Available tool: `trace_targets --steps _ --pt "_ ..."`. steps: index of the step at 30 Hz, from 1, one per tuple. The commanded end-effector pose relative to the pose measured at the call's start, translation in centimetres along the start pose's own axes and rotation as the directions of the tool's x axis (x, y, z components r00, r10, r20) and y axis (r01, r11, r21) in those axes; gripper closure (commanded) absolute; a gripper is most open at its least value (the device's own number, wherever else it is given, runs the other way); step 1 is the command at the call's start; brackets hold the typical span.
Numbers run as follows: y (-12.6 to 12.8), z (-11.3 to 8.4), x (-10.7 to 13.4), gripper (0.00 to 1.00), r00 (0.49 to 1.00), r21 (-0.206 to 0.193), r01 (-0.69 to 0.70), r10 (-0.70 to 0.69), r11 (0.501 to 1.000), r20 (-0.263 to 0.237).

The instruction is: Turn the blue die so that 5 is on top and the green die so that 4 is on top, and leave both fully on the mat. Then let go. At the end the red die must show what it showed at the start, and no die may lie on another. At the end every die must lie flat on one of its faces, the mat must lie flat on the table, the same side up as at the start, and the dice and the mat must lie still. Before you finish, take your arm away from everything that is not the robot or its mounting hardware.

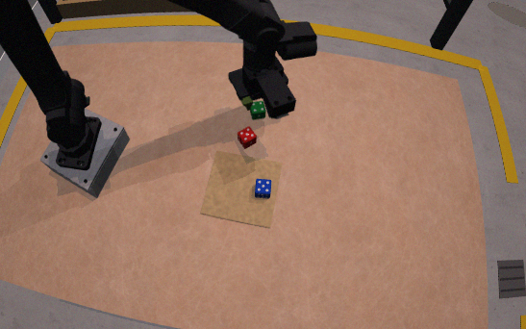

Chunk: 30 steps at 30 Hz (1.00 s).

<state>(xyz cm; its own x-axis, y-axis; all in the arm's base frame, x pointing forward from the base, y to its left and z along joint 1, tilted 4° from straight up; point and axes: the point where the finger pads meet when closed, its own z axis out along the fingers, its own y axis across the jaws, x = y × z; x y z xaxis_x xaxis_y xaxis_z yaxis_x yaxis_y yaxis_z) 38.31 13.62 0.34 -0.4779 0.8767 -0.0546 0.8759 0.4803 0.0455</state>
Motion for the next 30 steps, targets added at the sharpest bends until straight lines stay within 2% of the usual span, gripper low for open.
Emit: trace_targets --steps 1,30 --pt "1.79 -0.37 -0.98 0.55 1.0 -0.037 -0.008 0.008 0.999 0.01" --pt "2.27 -0.62 -1.06 0.55 1.0 -0.046 -0.009 0.01 0.999 0.011"
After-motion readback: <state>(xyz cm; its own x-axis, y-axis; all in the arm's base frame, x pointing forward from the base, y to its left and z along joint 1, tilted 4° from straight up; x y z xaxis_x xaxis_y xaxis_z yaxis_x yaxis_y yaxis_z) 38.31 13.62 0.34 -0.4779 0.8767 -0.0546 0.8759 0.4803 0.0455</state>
